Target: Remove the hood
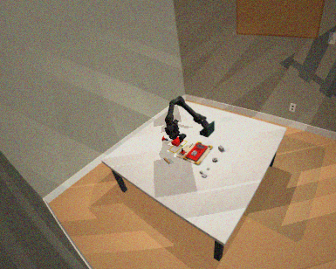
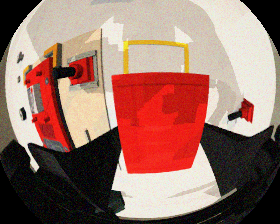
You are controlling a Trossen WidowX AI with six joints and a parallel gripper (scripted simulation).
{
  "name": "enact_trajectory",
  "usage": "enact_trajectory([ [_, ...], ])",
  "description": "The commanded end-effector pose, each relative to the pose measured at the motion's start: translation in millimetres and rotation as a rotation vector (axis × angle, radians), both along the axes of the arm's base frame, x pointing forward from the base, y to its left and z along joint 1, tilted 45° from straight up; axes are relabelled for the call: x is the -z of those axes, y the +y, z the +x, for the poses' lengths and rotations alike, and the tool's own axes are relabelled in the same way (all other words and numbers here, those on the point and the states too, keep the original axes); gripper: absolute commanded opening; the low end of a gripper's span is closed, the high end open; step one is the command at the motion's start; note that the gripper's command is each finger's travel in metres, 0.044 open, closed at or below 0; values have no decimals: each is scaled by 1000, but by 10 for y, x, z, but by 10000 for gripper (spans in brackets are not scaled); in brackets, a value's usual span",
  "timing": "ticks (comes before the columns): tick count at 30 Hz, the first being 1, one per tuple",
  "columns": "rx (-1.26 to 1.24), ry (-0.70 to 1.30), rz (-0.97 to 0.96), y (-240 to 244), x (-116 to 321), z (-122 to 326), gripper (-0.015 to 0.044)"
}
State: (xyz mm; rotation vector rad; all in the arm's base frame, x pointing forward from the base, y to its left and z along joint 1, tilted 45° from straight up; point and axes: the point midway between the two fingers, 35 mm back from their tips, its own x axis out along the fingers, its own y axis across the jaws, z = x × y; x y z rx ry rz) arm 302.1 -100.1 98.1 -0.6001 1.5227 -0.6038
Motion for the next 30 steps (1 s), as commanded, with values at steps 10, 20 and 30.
enact_trajectory([
  [10,-5,5,-6,-85,78,-16,0],
  [20,-5,5,-8,-148,137,-30,0],
  [30,-5,5,-9,-176,163,-34,0],
])
